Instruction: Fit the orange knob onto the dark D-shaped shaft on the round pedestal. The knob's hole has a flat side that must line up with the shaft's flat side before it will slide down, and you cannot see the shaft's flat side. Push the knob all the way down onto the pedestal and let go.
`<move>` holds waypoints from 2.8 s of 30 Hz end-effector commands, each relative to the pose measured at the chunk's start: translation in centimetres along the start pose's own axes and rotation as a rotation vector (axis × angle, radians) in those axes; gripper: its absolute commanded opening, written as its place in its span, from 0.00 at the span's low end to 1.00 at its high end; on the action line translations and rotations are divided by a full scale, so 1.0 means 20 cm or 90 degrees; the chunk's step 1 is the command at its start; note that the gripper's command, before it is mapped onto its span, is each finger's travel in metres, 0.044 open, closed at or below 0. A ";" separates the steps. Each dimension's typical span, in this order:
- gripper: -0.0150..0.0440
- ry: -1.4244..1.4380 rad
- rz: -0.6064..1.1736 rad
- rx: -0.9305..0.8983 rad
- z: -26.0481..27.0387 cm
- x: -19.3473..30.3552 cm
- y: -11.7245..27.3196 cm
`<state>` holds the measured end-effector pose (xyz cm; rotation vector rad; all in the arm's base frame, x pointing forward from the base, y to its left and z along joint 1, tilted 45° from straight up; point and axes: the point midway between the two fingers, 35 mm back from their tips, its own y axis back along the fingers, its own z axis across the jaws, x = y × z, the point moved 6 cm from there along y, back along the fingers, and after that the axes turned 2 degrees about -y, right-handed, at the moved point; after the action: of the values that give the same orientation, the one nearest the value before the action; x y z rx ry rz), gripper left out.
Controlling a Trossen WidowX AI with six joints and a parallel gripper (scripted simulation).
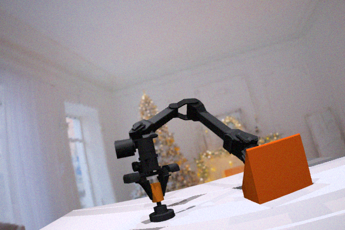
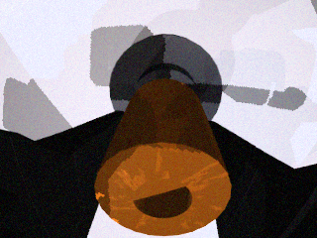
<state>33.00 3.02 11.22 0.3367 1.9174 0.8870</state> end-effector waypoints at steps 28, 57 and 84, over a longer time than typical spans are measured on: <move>0.25 -0.018 0.000 -0.001 0.00 0.01 0.01; 0.25 -0.135 0.000 -0.001 0.00 0.00 -0.01; 0.25 -0.268 0.000 -0.001 0.00 0.00 -0.01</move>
<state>32.96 3.04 11.14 0.4793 1.5372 0.7499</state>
